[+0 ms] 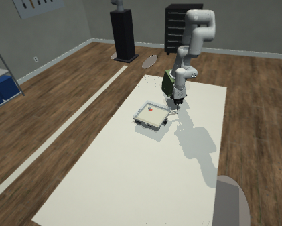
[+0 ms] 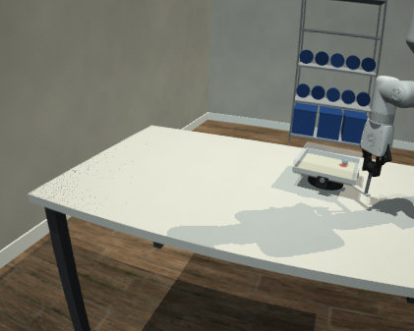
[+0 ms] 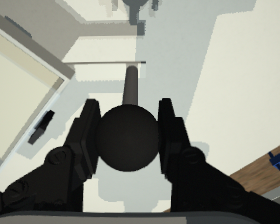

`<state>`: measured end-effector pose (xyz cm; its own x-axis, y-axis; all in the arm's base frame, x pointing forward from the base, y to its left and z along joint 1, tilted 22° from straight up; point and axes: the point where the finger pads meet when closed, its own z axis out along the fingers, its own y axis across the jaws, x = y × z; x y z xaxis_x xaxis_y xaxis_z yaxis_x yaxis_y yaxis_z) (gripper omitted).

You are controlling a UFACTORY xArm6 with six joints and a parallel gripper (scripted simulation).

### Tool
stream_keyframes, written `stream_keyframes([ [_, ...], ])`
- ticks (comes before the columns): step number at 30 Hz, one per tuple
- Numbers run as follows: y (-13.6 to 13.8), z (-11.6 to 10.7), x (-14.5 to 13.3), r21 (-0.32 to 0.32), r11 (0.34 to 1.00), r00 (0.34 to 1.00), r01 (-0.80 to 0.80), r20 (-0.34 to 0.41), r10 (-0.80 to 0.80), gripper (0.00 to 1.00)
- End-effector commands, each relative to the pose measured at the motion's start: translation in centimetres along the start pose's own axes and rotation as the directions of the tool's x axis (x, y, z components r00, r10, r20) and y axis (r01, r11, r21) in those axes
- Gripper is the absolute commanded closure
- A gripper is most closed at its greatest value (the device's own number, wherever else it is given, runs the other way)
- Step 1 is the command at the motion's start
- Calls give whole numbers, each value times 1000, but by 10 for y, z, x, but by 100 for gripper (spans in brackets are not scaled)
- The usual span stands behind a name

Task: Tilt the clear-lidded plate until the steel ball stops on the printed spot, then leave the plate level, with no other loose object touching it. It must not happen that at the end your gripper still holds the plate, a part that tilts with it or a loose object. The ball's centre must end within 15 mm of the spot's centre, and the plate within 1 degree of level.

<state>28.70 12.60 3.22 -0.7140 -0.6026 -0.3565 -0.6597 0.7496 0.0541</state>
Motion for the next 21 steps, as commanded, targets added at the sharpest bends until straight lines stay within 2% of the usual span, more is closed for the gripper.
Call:
stream_keyframes([
  [1,-1,-1,-4,3,1000,1000,1,7,-1,100],
  [21,1,3,-1,3,1000,1000,1,7,-1,100],
])
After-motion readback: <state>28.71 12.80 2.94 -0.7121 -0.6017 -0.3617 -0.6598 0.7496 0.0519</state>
